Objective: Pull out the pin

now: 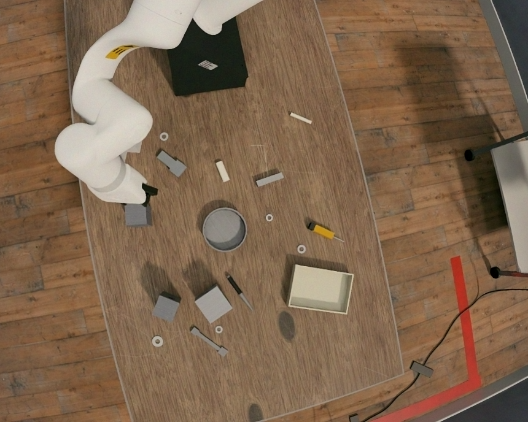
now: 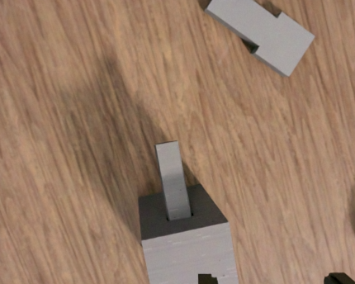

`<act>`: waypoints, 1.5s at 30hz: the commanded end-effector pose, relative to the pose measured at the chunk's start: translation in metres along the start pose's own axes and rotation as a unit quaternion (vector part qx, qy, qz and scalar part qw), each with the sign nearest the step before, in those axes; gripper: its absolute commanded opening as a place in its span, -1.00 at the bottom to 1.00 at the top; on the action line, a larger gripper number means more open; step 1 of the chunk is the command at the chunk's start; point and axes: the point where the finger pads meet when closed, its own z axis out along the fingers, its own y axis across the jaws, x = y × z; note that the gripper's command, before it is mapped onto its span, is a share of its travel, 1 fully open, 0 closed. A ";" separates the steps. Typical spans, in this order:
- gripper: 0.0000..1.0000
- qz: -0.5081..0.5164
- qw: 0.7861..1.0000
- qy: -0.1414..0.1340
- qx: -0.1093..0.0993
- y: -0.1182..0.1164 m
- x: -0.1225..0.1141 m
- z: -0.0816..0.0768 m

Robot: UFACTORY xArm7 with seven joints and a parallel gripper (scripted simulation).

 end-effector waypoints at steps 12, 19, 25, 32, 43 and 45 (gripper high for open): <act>-0.06 -0.002 1.000 0.005 -0.006 0.003 0.001 0.001; -0.06 -0.003 1.000 0.010 -0.011 0.005 0.003 0.003; -0.06 -0.003 1.000 0.015 -0.016 0.007 0.005 0.005; -0.06 -0.003 1.000 0.019 -0.020 0.009 0.007 0.007; -0.06 -0.003 0.999 0.028 -0.031 0.013 0.011 0.011; -0.06 -0.003 0.999 0.029 -0.032 0.014 0.012 0.011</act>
